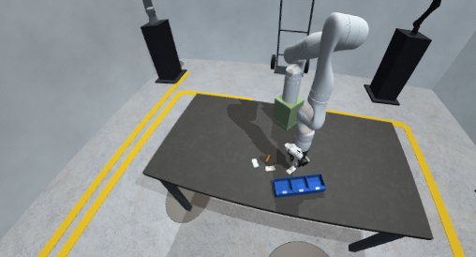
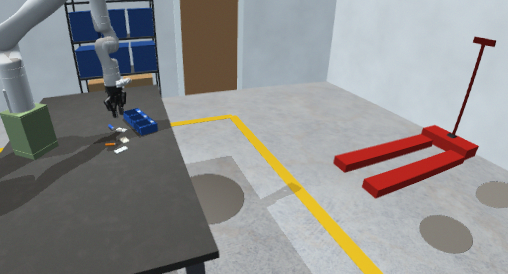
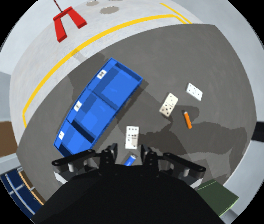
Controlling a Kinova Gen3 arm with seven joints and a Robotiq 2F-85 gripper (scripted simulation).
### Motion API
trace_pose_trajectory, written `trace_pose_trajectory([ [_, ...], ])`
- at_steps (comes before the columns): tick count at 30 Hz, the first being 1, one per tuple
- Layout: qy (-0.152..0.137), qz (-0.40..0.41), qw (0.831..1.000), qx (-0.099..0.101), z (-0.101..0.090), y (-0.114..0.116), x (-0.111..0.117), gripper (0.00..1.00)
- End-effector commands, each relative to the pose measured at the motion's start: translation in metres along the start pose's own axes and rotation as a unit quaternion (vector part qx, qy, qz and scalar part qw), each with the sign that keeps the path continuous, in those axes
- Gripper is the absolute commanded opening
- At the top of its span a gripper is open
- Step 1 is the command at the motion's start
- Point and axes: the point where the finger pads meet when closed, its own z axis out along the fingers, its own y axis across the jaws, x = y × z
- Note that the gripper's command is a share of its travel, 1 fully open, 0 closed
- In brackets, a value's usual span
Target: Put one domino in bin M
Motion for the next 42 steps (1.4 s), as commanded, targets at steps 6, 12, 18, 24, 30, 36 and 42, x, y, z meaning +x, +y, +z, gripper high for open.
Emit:
trace_pose_trajectory([
  [6,-0.001,0.018,1.0,0.001,0.002,0.012,0.01,0.41],
  [12,-0.001,0.018,1.0,0.001,0.002,0.01,0.009,0.41],
  [18,-0.001,0.018,1.0,0.001,0.002,0.007,0.007,0.41],
  [24,-0.001,0.018,1.0,0.001,0.002,0.005,0.005,0.41],
  [30,-0.001,0.018,1.0,0.001,0.002,0.005,0.005,0.41],
  [36,-0.001,0.018,1.0,0.001,0.01,0.005,0.005,0.41],
  [42,-0.001,0.018,1.0,0.001,0.034,0.008,0.005,0.41],
])
